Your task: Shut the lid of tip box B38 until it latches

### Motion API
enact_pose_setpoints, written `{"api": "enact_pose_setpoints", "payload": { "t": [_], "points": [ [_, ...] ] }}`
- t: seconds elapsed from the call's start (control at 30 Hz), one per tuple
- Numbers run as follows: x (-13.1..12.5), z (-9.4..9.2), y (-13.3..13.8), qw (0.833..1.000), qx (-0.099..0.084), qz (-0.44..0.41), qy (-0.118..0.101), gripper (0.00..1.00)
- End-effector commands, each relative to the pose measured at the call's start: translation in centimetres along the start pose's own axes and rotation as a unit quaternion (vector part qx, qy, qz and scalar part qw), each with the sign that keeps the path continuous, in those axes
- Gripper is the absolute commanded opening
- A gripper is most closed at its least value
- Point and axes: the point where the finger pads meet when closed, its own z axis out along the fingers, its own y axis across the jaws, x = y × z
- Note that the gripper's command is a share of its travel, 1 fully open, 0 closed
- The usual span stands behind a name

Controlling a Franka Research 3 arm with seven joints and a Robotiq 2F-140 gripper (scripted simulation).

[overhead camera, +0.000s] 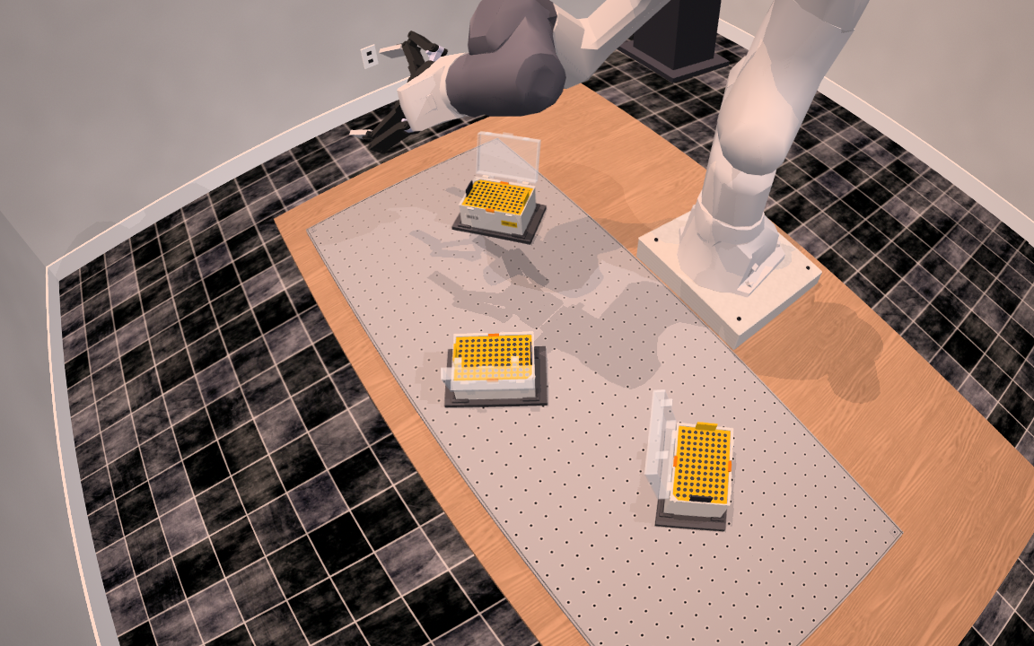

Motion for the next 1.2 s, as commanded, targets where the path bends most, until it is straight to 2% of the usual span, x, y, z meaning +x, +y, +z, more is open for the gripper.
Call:
{"api": "enact_pose_setpoints", "payload": {
  "t": [0.0,0.07,0.4,0.43,0.5,0.57,0.87,0.97,1.17],
  "points": [
    [1.0,-0.5,0.0,1.0,-0.007,0.016,0.01,1.0],
    [1.8,-1.1,-0.3,0.999,-0.009,0.036,0.029,1.0],
    [5.7,-3.8,-1.9,0.999,-0.009,0.036,0.029,1.0],
    [6.0,-4.1,-2.1,0.998,-0.009,0.048,0.041,1.0],
    [6.0,-4.1,-2.1,0.998,-0.009,0.048,0.041,1.0],
    [6.7,-4.7,-2.5,0.996,-0.008,0.068,0.059,1.0],
    [9.6,-7.6,-4.1,0.996,-0.008,0.068,0.059,1.0],
    [10.5,-8.7,-4.7,0.991,-0.003,0.099,0.085,1.0],
    [11.6,-10.2,-5.4,0.991,-0.003,0.099,0.085,1.0]
  ]
}}
